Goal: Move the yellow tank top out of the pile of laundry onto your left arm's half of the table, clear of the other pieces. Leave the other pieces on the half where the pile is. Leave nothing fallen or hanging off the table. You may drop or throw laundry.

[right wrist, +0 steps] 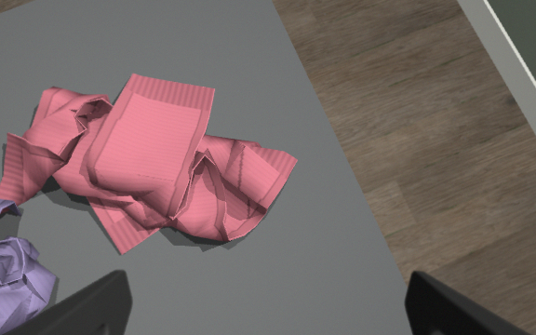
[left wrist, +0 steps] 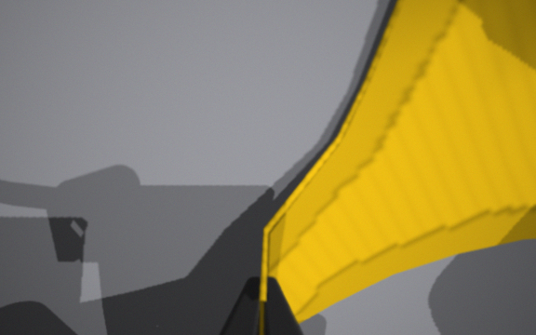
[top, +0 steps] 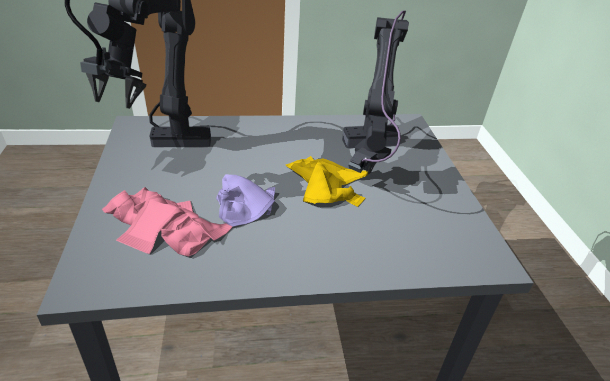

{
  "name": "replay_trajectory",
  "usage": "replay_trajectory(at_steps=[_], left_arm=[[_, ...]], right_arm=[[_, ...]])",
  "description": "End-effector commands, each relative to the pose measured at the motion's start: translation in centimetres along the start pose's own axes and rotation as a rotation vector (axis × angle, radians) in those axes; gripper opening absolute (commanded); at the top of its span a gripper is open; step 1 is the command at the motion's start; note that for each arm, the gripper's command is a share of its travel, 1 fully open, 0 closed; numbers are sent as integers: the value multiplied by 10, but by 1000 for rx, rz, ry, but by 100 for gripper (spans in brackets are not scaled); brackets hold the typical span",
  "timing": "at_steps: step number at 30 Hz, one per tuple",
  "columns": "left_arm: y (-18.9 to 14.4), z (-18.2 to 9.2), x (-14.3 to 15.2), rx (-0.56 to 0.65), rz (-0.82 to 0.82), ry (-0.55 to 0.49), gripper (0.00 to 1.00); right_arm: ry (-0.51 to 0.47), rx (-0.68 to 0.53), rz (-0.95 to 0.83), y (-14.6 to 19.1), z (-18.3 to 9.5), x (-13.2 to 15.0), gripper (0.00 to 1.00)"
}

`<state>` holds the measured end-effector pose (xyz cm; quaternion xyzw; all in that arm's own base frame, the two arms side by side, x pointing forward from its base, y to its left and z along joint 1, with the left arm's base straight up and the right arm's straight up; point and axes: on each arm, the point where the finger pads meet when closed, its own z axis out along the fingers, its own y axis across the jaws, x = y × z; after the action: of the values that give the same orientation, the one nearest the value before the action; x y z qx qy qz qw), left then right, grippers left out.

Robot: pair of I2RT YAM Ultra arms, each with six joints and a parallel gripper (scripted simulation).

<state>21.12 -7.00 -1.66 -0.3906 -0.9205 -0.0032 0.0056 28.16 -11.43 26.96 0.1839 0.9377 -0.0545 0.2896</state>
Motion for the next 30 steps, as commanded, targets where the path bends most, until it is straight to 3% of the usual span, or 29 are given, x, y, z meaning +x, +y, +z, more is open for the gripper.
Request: replay_trajectory(at_steps=[1,5,21,30], left_arm=[[9,-23,-10,-33,7,-37,0],[9,-36,-12,-40,9,-46,0],[7,-39,-15,-23,4,-64,0],[6,-61,-22,56,-10,-157,0]], right_arm=[[-39,8,2,-2,-12,-8,92],[-39,8,2,-2,-12,-8,92],[-39,8,2,-2,-12,-8,92],[-39,8,2,-2,-12,-8,92]])
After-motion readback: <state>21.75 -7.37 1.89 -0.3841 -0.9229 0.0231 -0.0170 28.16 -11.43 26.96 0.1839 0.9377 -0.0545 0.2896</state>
